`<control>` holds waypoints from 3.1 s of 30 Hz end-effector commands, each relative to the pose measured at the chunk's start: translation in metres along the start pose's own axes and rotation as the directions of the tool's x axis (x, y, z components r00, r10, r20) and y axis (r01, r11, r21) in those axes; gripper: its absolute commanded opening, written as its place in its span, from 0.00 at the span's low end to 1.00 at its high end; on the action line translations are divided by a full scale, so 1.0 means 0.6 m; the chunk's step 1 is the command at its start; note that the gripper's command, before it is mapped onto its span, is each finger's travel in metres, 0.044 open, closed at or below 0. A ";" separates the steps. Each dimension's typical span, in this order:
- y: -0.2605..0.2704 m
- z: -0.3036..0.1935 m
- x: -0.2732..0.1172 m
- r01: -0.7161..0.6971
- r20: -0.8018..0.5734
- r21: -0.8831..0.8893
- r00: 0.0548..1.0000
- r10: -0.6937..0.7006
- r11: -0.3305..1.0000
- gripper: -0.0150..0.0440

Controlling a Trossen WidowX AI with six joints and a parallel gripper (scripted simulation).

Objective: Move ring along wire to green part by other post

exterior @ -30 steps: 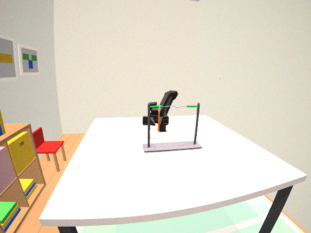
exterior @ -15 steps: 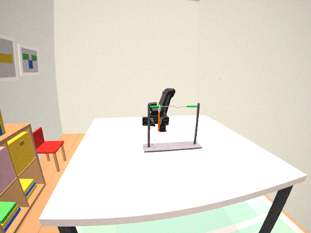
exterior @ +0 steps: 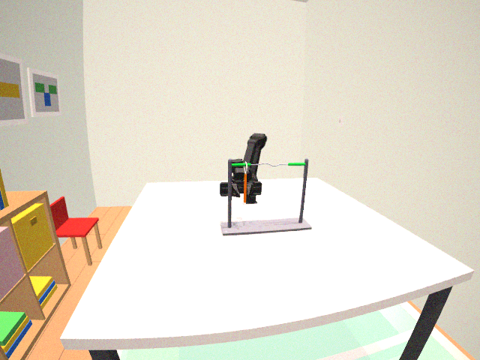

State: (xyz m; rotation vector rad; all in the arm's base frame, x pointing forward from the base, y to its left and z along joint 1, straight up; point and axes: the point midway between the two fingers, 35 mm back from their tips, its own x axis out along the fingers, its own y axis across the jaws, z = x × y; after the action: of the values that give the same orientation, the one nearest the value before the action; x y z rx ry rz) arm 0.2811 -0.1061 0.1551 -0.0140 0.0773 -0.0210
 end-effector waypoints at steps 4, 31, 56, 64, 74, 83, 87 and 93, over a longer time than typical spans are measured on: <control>0.000 -0.001 0.017 0.003 0.001 0.005 1.000 -0.003 1.000 0.53; 0.004 -0.007 0.055 0.003 0.005 0.006 1.000 -0.003 1.000 0.53; 0.005 -0.004 0.055 0.000 0.004 0.002 1.000 0.000 1.000 0.00; 0.006 0.016 0.053 0.005 0.004 0.003 1.000 -0.005 1.000 0.00; 0.006 0.017 0.053 0.006 0.004 0.003 1.000 -0.006 1.000 0.00; 0.006 0.017 0.053 0.006 0.004 0.003 1.000 -0.006 1.000 0.00; 0.010 0.017 0.053 0.006 0.005 0.004 1.000 -0.006 1.000 0.00; 0.020 0.017 0.053 0.006 0.005 0.005 1.000 -0.006 1.000 0.00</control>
State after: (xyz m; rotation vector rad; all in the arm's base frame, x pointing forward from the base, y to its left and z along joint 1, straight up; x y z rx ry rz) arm 0.3145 -0.0970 0.1643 -0.0180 0.0671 -0.0239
